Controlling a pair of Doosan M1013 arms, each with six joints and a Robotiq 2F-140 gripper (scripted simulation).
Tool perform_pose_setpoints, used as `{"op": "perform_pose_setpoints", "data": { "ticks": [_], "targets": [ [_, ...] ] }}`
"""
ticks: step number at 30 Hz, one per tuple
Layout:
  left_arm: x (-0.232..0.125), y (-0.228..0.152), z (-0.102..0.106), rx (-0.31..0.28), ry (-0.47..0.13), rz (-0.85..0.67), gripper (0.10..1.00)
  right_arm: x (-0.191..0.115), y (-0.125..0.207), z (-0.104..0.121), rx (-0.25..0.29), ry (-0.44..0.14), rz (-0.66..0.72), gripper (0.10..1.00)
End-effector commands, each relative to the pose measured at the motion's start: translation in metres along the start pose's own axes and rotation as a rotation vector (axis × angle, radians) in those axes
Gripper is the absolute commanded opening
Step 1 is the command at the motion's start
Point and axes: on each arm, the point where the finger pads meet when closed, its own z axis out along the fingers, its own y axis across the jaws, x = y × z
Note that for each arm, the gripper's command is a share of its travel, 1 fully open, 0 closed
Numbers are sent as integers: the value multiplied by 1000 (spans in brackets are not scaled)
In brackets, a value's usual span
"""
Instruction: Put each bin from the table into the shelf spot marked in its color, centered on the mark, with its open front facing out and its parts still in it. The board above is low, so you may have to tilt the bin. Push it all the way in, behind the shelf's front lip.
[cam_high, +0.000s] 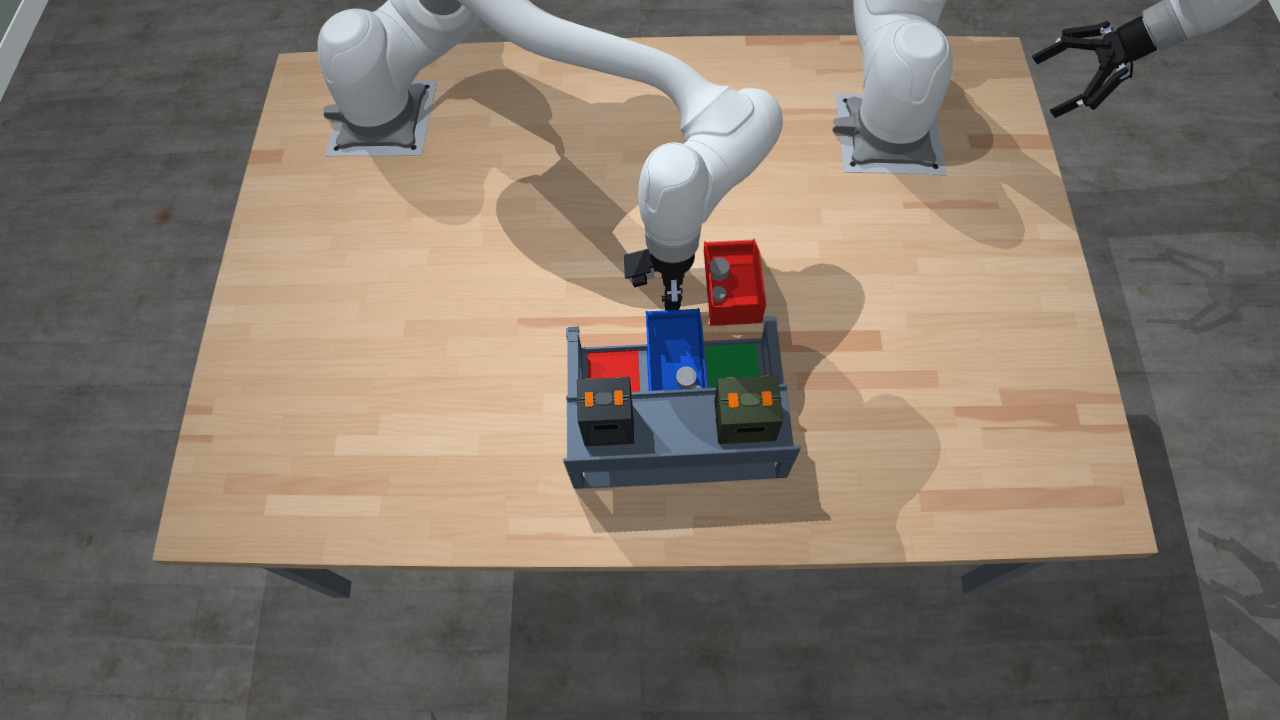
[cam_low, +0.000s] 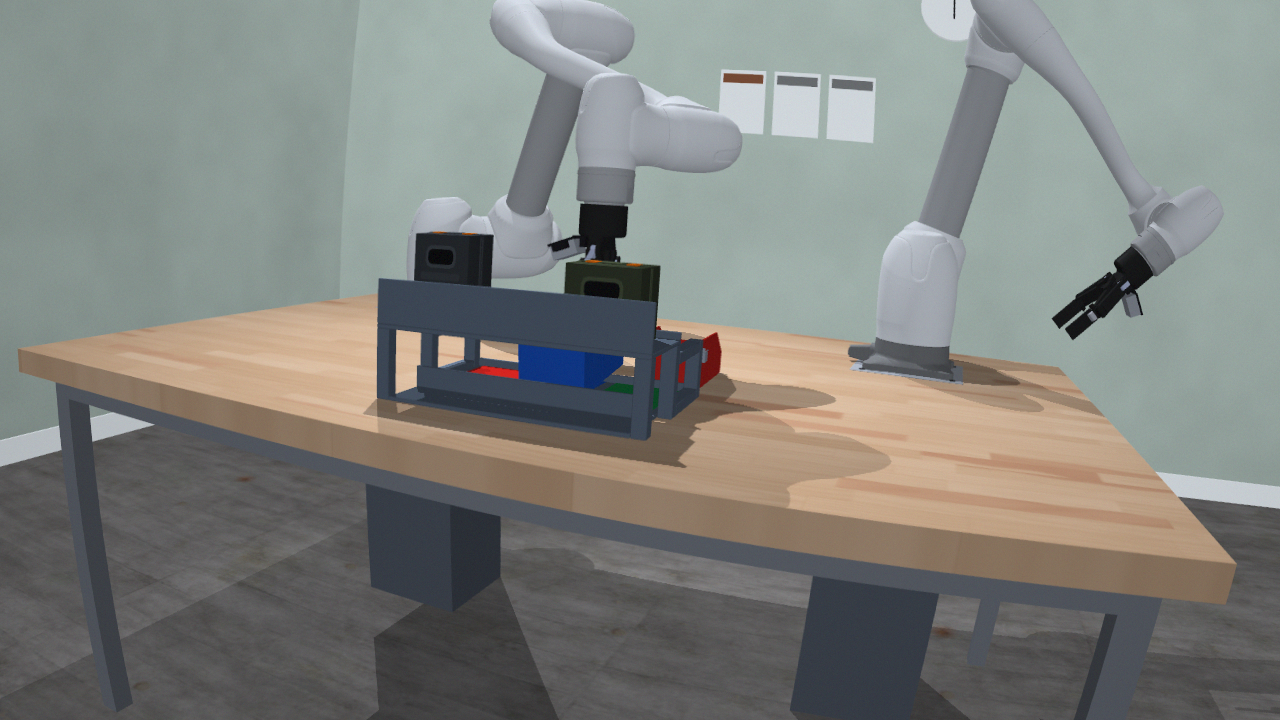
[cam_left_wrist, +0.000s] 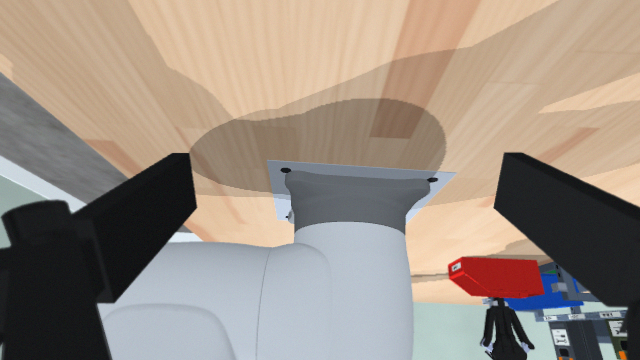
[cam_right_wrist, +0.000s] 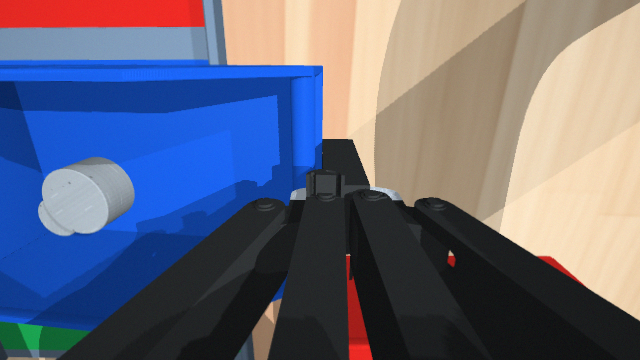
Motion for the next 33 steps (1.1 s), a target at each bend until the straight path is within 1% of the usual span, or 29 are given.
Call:
{"op": "perform_pose_setpoints", "data": {
  "ticks": [1,33],
  "targets": [
    [0,0,0,0,1,0,1000,0,-2,-1,1,-1,0,99],
    [0,0,0,0,1,0,1000,0,-19,-1,1,-1,0,99]
  ]
}}
